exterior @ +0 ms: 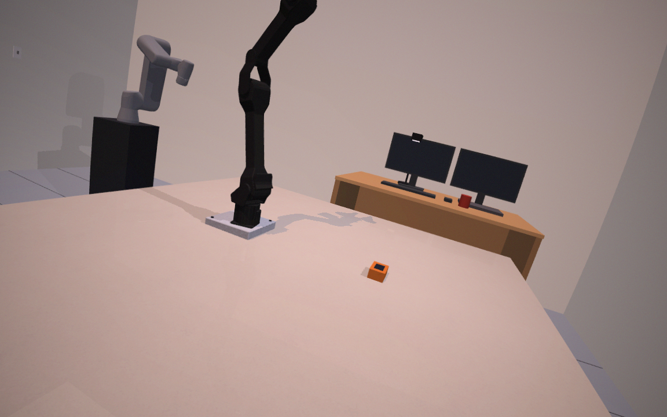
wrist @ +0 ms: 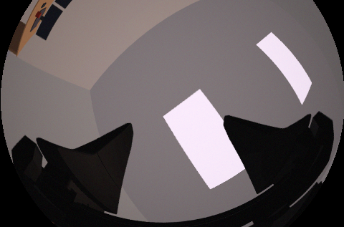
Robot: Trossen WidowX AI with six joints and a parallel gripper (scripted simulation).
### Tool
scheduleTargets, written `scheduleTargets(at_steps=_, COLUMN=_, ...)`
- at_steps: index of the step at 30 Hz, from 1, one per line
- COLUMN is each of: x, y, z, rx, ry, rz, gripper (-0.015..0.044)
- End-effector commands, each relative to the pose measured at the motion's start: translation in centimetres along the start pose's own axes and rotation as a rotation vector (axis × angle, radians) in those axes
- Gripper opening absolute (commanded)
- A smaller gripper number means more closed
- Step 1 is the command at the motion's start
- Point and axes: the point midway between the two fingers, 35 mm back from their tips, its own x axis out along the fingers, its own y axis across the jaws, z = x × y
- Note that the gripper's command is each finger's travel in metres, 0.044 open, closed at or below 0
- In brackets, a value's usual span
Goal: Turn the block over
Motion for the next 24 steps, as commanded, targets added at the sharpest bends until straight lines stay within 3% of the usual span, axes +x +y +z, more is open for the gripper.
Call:
scheduleTargets(at_steps=1, x=0.0, y=0.0, z=0.0, rx=0.004, ry=0.001, rz=-0.001, gripper=0.0426)
scheduleTargets(at_steps=14, x=-1.1, y=5.1, z=-5.1, rx=0.249, ry=0.194, rz=0.013, gripper=0.044)
scheduleTargets(at_steps=24, x=-3.8, y=14.2, z=-10.8, rx=0.481, ry=0.457, rz=0.132, gripper=0.044)
